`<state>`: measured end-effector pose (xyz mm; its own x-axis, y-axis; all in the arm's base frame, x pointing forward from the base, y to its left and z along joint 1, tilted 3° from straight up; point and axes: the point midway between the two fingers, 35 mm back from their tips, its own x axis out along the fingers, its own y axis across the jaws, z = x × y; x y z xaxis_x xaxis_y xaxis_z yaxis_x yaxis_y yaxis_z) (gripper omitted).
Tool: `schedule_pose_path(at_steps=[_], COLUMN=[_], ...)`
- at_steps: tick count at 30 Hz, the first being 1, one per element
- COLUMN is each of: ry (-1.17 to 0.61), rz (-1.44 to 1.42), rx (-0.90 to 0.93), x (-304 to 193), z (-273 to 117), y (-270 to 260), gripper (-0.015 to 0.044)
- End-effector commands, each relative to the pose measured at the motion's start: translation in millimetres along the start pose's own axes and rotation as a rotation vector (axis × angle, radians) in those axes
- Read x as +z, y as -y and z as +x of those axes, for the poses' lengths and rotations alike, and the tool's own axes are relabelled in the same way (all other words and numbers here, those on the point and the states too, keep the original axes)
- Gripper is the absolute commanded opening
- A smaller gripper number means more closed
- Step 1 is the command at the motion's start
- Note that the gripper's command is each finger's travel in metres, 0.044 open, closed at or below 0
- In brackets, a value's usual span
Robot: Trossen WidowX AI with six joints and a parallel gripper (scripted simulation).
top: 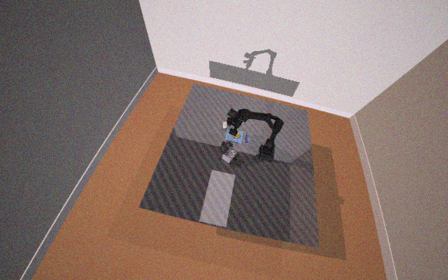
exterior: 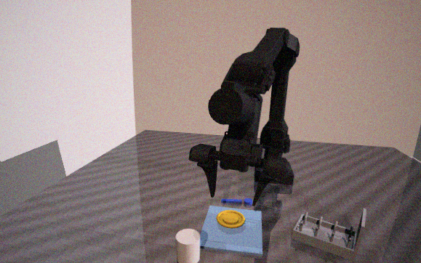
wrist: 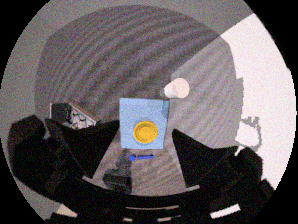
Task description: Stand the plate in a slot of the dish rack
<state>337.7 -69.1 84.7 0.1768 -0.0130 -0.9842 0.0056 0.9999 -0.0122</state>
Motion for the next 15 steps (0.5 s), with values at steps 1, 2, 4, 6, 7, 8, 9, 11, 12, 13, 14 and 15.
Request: schedule_pose_path(at_steps=[1,2,4,6,7,8,9,11,12,13,14,15], ry=[-0.134,-0.157,-0.175,-0.175,-0.175,-0.175,-0.175,-0.175,-0.175,-0.175,-0.175,-0.175], rz=[-0.052,-0.062,-0.07,-0.07,-0.07,-0.07,-0.07,-0.07,-0.07,-0.07,-0.07,-0.07], rx=[0.043,0.053,0.061,0.061,0.061,0.061,0.061,0.061,0.061,0.061,0.061,0.061], x=[-31,-37,-42,-42,-42,-42,-41,-38,-38,-38,-38,-38], z=[14,15,16,16,16,16,17,17,17,18,20,21], y=[6,8,9,9,9,9,9,11,11,11,11,11], gripper=[0.04,0.04,0.04,0.04,0.04,0.04,0.04,0.04,0.04,0.04,0.04,0.04])
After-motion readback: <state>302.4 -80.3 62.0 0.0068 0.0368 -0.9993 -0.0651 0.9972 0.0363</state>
